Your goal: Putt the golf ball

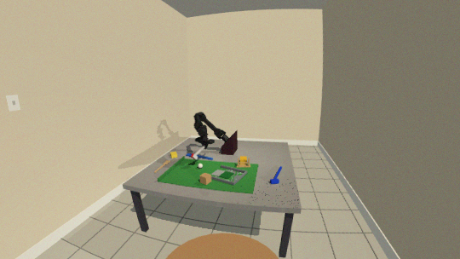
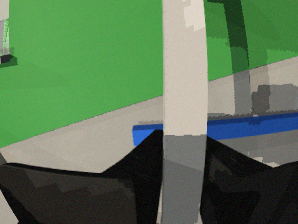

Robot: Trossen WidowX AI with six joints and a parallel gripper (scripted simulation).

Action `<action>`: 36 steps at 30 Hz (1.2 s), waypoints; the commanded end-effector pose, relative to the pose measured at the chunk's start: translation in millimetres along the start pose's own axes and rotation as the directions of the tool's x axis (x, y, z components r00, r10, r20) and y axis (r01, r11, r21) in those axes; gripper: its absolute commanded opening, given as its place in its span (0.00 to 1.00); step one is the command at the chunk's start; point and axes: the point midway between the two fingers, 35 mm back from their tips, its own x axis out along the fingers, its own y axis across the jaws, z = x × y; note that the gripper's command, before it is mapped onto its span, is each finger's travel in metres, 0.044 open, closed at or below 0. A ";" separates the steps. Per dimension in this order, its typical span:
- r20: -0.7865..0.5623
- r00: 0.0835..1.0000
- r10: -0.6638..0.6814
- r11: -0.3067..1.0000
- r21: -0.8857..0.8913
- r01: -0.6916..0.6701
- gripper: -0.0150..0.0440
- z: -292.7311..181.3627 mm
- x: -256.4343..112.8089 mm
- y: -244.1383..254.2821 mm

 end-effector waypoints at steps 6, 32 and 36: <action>0.005 1.000 -0.007 1.000 0.003 0.007 0.25 0.1 32.7 -2.8; 0.002 1.000 -0.006 1.000 0.007 0.006 0.25 -0.4 60.1 -3.2; 0.002 1.000 -0.006 1.000 0.007 0.006 0.25 -0.4 60.1 -3.2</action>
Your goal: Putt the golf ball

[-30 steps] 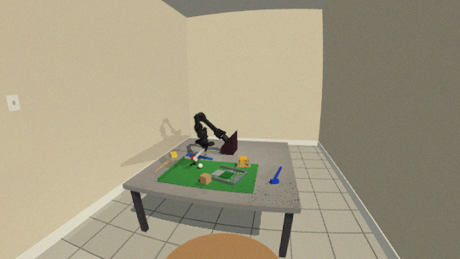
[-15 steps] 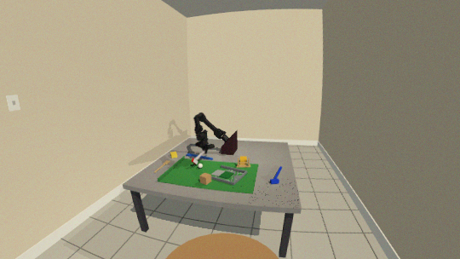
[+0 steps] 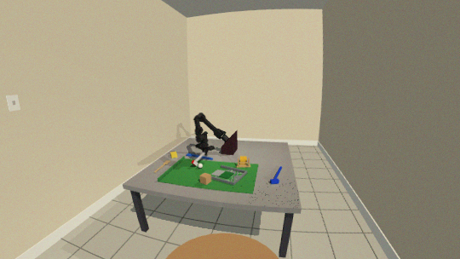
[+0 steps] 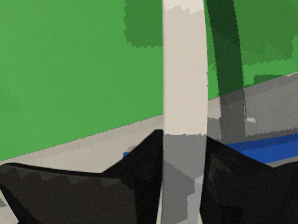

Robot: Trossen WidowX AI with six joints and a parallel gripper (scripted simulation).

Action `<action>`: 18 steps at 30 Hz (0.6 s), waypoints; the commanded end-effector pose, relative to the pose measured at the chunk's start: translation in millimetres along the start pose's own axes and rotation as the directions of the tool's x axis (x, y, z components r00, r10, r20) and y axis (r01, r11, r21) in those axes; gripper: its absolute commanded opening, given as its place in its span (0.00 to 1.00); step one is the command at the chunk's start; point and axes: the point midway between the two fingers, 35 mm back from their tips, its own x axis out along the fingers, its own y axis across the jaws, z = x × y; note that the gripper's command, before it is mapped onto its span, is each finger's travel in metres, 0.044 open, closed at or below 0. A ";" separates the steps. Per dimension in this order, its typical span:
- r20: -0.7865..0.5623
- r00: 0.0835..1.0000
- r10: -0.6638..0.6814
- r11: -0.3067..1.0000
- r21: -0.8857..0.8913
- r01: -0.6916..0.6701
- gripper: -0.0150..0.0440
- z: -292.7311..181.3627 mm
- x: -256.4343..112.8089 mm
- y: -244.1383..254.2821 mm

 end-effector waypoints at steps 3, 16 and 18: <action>0.002 1.000 0.001 1.000 0.001 -0.001 0.25 0.3 -0.9 0.3; 0.006 1.000 -0.003 1.000 -0.003 0.003 0.25 0.9 2.2 -30.3; -0.001 1.000 -0.008 1.000 0.002 0.008 0.25 -0.2 3.1 -26.9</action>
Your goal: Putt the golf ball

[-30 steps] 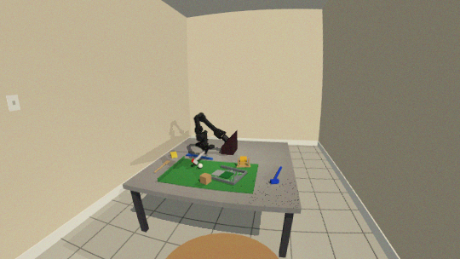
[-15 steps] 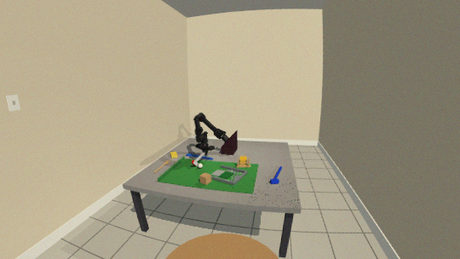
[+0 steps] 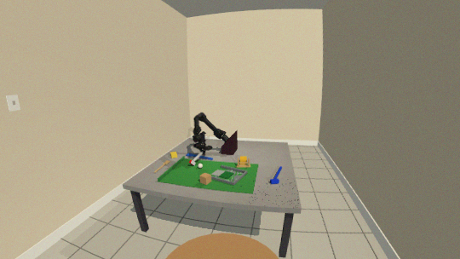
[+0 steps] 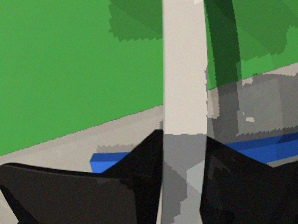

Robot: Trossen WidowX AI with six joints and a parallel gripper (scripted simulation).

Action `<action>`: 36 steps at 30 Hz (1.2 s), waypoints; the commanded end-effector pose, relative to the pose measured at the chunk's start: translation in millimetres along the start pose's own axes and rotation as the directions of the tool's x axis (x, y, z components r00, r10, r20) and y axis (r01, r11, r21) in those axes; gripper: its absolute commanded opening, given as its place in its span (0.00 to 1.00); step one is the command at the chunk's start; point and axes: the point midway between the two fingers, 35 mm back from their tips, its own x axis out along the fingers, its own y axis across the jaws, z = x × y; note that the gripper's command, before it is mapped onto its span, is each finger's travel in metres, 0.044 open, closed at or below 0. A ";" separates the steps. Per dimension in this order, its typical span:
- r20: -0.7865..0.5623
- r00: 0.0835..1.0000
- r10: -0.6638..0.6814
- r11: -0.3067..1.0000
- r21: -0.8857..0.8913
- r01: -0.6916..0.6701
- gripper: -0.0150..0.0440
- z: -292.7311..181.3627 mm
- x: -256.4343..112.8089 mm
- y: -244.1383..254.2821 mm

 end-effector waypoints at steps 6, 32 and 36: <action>0.000 1.000 0.013 1.000 -0.001 -0.013 0.25 6.4 0.0 34.2; 0.005 1.000 0.014 1.000 -0.004 -0.014 0.25 0.4 -60.8 136.5; 0.002 1.000 0.010 1.000 -0.011 -0.010 0.25 0.1 -52.1 136.9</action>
